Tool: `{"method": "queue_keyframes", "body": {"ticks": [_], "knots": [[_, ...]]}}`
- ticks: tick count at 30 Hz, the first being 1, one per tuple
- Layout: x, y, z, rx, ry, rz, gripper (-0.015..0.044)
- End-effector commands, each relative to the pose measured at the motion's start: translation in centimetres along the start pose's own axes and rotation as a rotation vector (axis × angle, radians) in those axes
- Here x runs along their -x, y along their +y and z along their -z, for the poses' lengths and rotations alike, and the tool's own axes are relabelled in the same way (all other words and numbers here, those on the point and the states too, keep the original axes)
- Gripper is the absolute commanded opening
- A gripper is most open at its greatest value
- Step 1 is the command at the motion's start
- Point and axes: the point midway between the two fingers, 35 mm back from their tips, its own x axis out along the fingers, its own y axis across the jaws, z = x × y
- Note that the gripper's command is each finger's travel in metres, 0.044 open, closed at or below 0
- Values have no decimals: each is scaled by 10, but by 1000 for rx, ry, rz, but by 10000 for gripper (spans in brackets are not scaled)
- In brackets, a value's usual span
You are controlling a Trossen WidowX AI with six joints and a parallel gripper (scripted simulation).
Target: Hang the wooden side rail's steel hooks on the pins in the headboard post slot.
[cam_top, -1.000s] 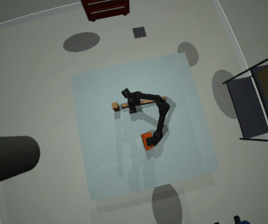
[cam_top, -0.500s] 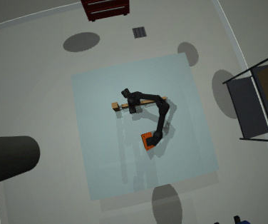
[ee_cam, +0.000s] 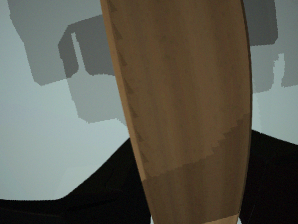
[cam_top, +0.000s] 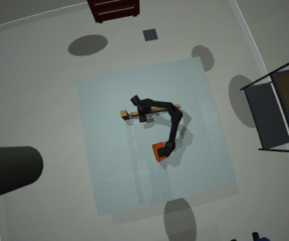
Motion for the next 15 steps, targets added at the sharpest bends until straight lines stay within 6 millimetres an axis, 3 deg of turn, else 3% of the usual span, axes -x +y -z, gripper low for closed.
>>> {"method": "queue_keyframes", "body": {"ticks": [1,15], "knots": [[5,2,4,2,5,-11,0],[6,2,5,2,5,-12,0]]}}
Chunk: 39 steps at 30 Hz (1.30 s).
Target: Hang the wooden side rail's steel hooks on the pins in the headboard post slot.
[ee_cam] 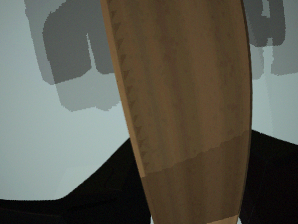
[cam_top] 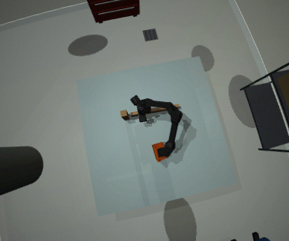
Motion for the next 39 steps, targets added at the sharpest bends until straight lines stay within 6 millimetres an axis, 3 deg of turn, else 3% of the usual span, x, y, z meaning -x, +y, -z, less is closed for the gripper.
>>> {"method": "queue_keyframes", "body": {"ticks": [1,39], "knots": [[5,2,4,3,4,-13,0],[5,1,8,3,5,-13,0]]}}
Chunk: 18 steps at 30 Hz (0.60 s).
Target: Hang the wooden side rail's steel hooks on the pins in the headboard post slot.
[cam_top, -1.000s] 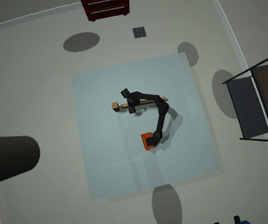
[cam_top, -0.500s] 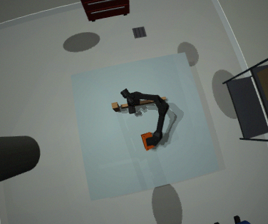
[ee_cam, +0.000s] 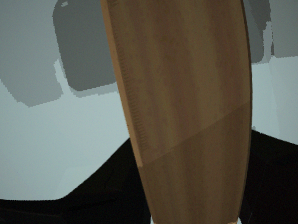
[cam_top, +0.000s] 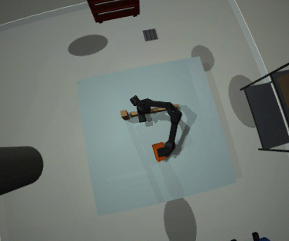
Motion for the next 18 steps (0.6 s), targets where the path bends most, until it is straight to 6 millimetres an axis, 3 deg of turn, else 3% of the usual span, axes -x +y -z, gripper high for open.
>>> {"method": "queue_keyframes", "body": {"ticks": [1,18], "knots": [[6,2,4,2,6,-12,0],[6,2,6,2,6,-12,0]]}}
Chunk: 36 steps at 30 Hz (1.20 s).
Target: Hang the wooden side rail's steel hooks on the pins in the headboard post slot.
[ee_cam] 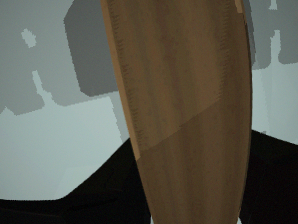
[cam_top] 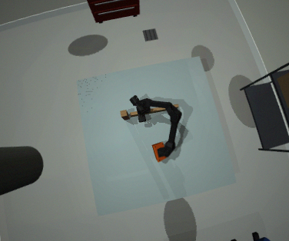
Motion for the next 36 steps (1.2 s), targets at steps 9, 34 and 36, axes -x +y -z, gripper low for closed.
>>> {"method": "queue_keyframes", "body": {"ticks": [9,34,36], "knots": [[4,0,5,4,4,-13,0],[5,1,7,4,5,-13,0],[5,1,7,4,5,-13,0]]}}
